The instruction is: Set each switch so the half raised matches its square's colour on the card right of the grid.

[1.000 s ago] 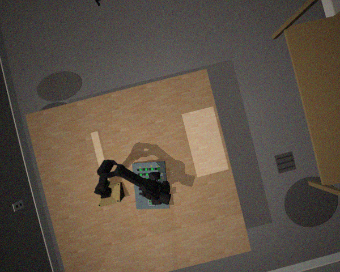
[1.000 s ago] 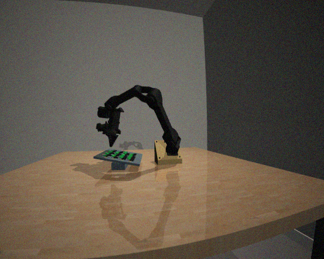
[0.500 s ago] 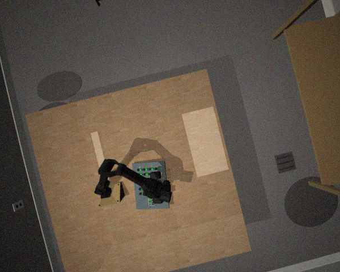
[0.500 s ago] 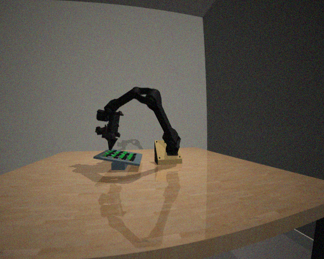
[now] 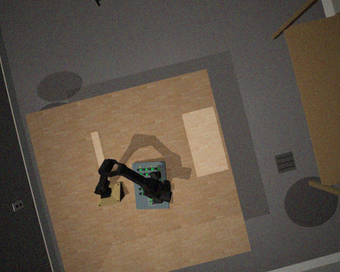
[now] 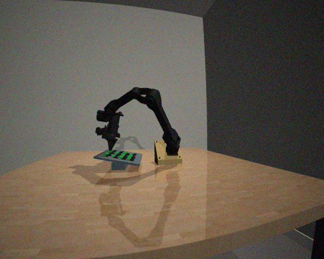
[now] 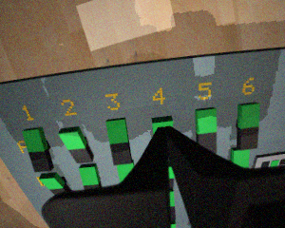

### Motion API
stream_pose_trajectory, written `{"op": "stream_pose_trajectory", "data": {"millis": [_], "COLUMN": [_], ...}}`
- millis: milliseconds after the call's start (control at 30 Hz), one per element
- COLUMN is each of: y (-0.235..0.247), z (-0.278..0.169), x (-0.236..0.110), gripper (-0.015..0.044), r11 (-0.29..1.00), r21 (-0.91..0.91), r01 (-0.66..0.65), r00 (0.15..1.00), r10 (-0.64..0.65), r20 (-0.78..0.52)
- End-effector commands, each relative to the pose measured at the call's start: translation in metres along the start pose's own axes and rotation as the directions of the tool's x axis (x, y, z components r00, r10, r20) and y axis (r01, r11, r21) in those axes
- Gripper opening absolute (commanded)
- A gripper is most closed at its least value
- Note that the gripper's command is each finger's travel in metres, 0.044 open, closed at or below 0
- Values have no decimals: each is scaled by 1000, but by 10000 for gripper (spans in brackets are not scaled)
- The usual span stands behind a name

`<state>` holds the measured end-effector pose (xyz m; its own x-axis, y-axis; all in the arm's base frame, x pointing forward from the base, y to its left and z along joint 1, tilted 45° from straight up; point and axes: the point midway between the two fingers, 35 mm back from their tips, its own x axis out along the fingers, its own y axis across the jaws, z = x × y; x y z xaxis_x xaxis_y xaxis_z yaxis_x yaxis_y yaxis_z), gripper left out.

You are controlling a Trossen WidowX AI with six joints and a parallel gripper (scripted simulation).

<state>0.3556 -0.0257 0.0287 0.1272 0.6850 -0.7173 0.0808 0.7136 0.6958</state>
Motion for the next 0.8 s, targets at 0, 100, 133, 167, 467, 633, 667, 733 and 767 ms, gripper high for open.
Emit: {"op": "stream_pose_trajectory", "data": {"millis": [0, 100, 133, 167, 467, 633, 667, 733, 767], "y": [0, 0, 0, 0, 0, 0, 0, 0, 0], "z": [0, 0, 1, 1, 1, 1, 1, 1, 1], "x": [0, 0, 0, 1, 2, 2, 3, 3, 3], "gripper": [0, 0, 0, 0, 0, 0, 0, 0, 0], "r11": [1000, 1000, 1000, 1000, 1000, 1000, 1000, 1000, 1000], "r21": [3, 3, 3, 3, 3, 3, 3, 3, 3], "r01": [-4, -4, -4, -4, -4, -4, -4, -4, -4], "r00": [1000, 1000, 1000, 1000, 1000, 1000, 1000, 1000, 1000], "r10": [4, 4, 4, 4, 4, 4, 4, 4, 4], "r20": [3, 3, 3, 3, 3, 3, 3, 3, 3]}}
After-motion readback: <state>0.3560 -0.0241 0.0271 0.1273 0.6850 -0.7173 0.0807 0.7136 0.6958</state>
